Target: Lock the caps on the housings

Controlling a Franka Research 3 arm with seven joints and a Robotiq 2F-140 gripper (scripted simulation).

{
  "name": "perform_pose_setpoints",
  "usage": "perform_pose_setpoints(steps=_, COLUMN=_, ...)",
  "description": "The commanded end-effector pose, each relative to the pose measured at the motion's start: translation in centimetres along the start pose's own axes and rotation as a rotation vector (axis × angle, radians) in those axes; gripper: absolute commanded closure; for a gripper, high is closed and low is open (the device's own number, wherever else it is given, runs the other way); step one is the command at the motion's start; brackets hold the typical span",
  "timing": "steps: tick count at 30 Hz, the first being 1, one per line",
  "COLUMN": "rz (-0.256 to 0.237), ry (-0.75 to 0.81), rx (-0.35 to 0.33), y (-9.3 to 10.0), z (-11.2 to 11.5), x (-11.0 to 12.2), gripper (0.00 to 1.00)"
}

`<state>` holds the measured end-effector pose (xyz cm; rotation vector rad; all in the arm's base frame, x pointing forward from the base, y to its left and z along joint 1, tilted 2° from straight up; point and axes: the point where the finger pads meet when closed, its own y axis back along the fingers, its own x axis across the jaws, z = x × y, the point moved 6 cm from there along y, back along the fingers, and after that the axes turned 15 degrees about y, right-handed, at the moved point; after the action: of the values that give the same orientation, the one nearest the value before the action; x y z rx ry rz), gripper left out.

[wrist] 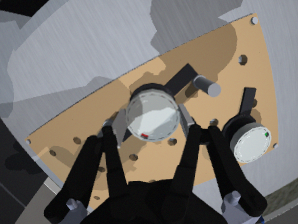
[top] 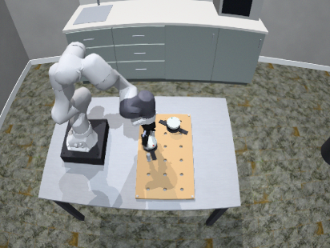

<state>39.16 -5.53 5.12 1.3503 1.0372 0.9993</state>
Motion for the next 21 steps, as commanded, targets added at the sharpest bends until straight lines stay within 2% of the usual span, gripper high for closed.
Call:
perform_pose_setpoints(steps=1, rz=-0.009, ry=-0.096, rx=-0.003, y=0.03, z=0.10, x=0.05, gripper=0.90)
perform_pose_setpoints(steps=5, rz=-0.009, ry=-0.136, rx=-0.002, y=0.03, z=0.10, x=0.04, gripper=0.90)
perform_pose_setpoints(steps=16, rz=-0.008, ry=-0.402, rx=-0.004, y=0.03, z=0.10, x=0.06, gripper=0.90)
perform_pose_setpoints(steps=21, rz=-0.008, ry=-0.448, rx=-0.004, y=0.04, z=0.11, x=0.06, gripper=0.90)
